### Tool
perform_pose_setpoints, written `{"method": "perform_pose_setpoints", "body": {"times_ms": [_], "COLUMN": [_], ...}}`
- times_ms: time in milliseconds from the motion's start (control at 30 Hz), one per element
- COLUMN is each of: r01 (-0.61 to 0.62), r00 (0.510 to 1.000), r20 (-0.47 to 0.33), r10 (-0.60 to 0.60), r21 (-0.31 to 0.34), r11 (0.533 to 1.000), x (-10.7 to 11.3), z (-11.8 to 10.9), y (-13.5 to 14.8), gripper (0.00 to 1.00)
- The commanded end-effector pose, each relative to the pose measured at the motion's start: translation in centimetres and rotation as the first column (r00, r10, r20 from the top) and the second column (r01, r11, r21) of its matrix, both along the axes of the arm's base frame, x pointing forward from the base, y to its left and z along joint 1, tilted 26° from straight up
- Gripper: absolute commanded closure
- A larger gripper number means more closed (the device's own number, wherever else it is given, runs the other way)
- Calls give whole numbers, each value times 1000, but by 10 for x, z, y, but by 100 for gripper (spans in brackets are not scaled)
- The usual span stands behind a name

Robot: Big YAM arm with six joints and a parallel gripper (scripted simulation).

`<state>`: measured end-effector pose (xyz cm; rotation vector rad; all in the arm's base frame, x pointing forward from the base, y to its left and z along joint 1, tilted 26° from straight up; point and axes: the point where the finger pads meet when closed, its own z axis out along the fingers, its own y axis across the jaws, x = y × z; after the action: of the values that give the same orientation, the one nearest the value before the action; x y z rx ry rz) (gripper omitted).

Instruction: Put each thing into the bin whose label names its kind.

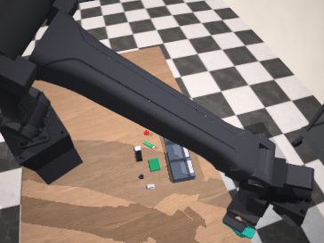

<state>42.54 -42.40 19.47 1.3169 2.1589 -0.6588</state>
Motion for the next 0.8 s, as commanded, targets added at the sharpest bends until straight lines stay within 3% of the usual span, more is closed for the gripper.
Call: {"method": "perform_pose_setpoints", "body": {"times_ms": [0,533,567,767], "r01": [-2,-2,0,0], "r00": [1000,1000,1000,1000], "r20": [9,9,0,0], "r10": [2,2,0,0], "r21": [-8,-8,0,0], "r11": [1000,1000,1000,1000], "x": [2,2,0,0], "z": [6,6,0,0], "y": [0,0,0,0], "gripper": [0,0,92,92]}}
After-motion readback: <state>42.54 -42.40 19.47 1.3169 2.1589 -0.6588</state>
